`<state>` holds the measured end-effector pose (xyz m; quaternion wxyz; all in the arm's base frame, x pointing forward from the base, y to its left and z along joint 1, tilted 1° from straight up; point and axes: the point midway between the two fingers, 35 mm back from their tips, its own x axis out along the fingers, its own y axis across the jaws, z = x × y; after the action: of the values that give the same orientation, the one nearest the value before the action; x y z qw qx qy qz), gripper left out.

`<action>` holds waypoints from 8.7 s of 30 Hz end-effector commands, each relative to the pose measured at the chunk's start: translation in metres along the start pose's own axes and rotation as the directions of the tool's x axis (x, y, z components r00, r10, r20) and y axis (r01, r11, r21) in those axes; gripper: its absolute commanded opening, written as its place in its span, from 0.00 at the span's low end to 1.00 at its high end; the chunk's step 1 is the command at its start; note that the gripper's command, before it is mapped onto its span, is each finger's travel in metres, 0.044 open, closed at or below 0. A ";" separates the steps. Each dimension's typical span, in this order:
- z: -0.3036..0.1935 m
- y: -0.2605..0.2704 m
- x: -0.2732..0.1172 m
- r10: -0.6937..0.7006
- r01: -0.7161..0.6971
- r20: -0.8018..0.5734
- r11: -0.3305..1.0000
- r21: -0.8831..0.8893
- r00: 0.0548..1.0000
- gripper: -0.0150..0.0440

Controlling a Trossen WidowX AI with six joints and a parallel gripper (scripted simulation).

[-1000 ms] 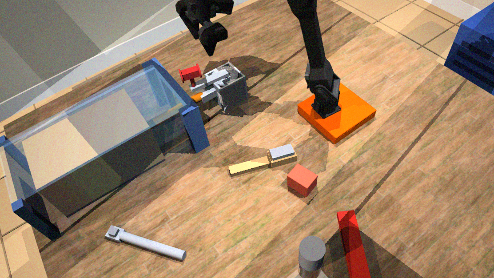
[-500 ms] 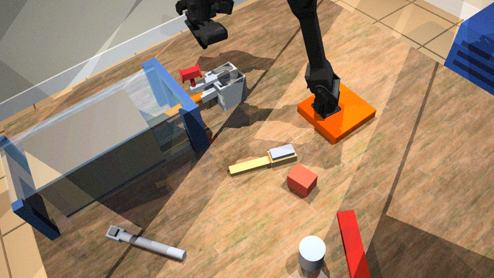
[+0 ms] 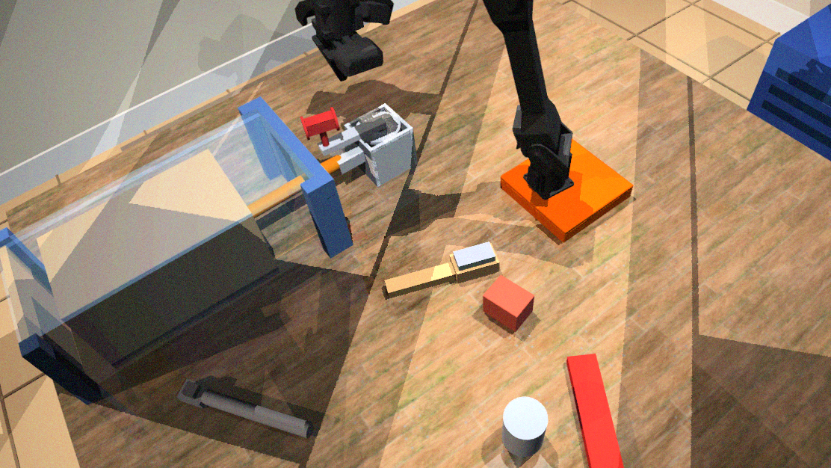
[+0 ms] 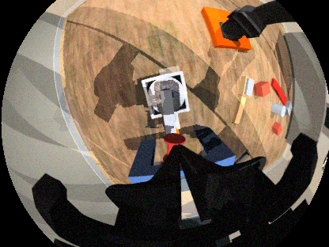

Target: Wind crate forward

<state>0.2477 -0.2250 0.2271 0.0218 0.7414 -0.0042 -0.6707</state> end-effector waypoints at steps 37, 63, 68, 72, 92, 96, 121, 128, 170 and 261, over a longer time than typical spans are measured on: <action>-0.034 0.004 0.015 0.032 -0.008 -0.206 0.993 0.119 0.978 0.48; -0.056 0.005 0.039 0.047 0.019 -0.345 0.983 0.185 0.938 1.00; -0.056 0.005 0.047 0.047 0.018 -0.345 0.983 0.185 0.938 1.00; -0.055 0.005 0.054 0.047 0.018 -0.345 0.983 0.185 0.938 1.00; -0.052 0.003 0.086 0.047 0.018 -0.344 0.983 0.185 0.938 1.00; -0.051 0.002 0.092 0.047 0.018 -0.344 0.983 0.185 0.938 1.00; -0.051 0.003 0.090 0.048 0.016 -0.340 0.983 0.183 0.939 0.25; -0.051 0.002 0.093 0.047 0.018 -0.344 0.983 0.185 0.938 0.25; -0.044 -0.033 0.092 0.045 0.021 -0.344 0.982 0.185 0.938 0.25; 0.029 -0.096 0.085 0.041 0.024 -0.339 0.982 0.186 0.940 0.25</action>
<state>0.2326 -0.1340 0.1388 -0.0423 0.8486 -0.0650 -0.5233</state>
